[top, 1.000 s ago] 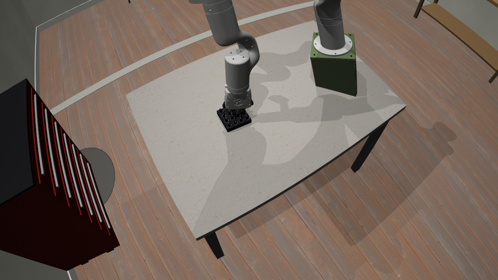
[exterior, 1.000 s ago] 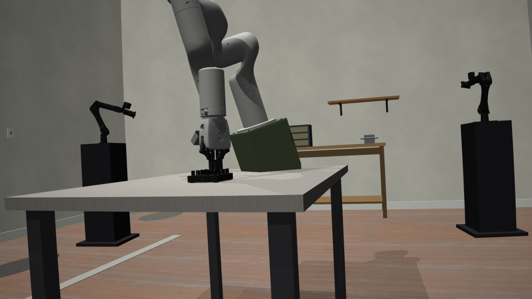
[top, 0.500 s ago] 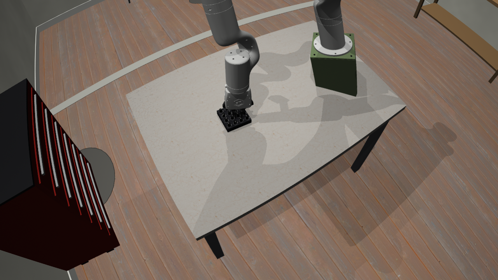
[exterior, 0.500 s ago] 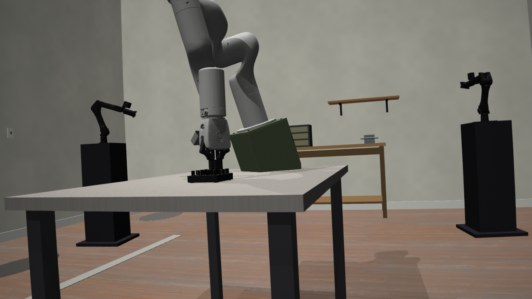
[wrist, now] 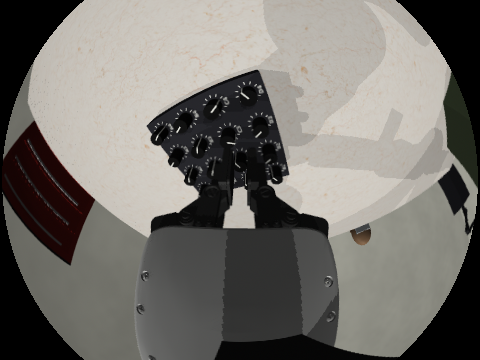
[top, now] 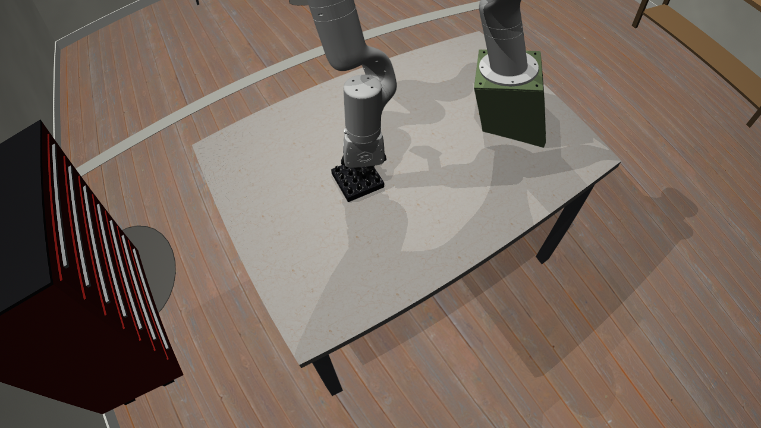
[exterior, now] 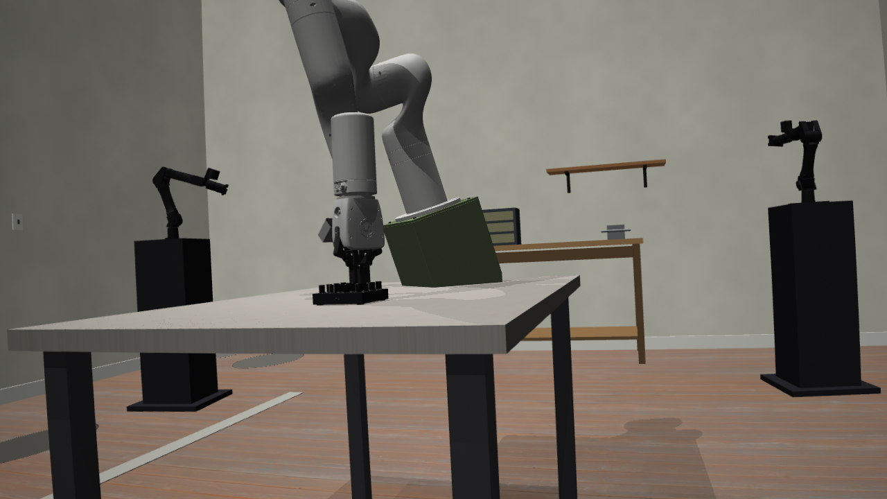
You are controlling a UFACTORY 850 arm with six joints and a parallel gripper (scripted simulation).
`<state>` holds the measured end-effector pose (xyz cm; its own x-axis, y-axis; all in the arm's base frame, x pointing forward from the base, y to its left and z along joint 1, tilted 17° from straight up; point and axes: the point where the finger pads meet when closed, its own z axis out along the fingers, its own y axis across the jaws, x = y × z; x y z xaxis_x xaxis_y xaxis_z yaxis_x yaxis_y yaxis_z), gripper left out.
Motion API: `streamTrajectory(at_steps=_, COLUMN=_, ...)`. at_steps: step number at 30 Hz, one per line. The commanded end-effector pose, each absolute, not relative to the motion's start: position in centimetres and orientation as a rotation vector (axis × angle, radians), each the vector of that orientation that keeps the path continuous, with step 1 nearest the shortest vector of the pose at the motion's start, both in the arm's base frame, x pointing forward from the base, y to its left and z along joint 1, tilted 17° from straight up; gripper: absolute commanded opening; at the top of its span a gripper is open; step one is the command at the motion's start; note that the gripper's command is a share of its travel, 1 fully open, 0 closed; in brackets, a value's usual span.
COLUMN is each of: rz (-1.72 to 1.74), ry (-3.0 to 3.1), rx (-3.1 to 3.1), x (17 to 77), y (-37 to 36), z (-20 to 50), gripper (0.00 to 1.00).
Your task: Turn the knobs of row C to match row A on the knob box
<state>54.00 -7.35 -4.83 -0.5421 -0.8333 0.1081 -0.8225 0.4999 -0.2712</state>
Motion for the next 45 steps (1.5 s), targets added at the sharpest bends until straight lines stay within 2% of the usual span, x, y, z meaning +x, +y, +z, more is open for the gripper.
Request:
streamTrajectory(at_steps=1, rz=-0.456, ry=2.687, rx=-1.484, x=54.07, y=-7.34, z=-4.77, gripper=0.08)
streamTrajectory(at_steps=45, rz=-0.452, ry=2.729, rx=-1.383, x=54.07, y=-7.34, z=-4.77, gripper=0.08)
